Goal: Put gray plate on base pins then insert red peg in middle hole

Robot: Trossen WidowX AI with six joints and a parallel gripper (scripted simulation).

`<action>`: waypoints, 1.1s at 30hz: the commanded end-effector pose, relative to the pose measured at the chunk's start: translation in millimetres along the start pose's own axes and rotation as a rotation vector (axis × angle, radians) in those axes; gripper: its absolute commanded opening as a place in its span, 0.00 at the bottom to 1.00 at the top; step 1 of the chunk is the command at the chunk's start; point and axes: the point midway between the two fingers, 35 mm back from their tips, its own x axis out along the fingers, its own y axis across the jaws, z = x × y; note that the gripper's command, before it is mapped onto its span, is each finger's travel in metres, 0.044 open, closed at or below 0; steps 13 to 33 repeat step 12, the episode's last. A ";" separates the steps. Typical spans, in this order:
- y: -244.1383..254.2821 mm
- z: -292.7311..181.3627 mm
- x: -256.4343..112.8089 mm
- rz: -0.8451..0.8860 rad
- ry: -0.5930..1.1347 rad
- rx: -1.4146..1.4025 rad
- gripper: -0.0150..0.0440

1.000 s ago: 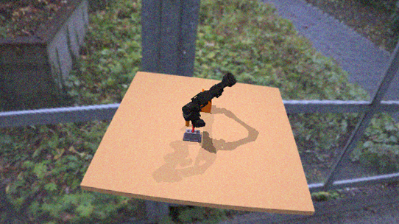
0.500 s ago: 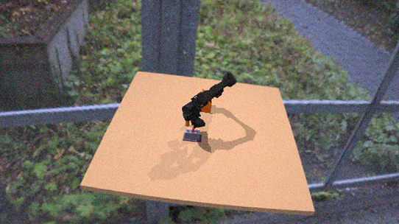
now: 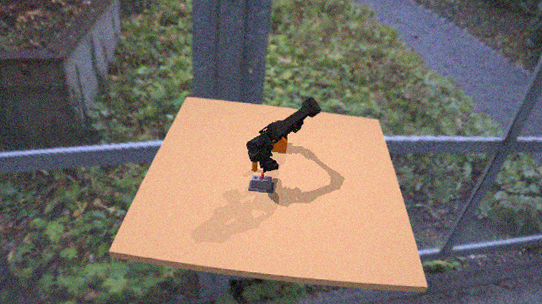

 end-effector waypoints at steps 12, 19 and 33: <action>2.0 -0.2 -12.3 -0.003 0.001 -0.003 0.51; 2.0 -0.2 -12.3 -0.003 0.001 -0.003 0.51; 2.0 -0.2 -12.3 -0.003 0.001 -0.003 0.51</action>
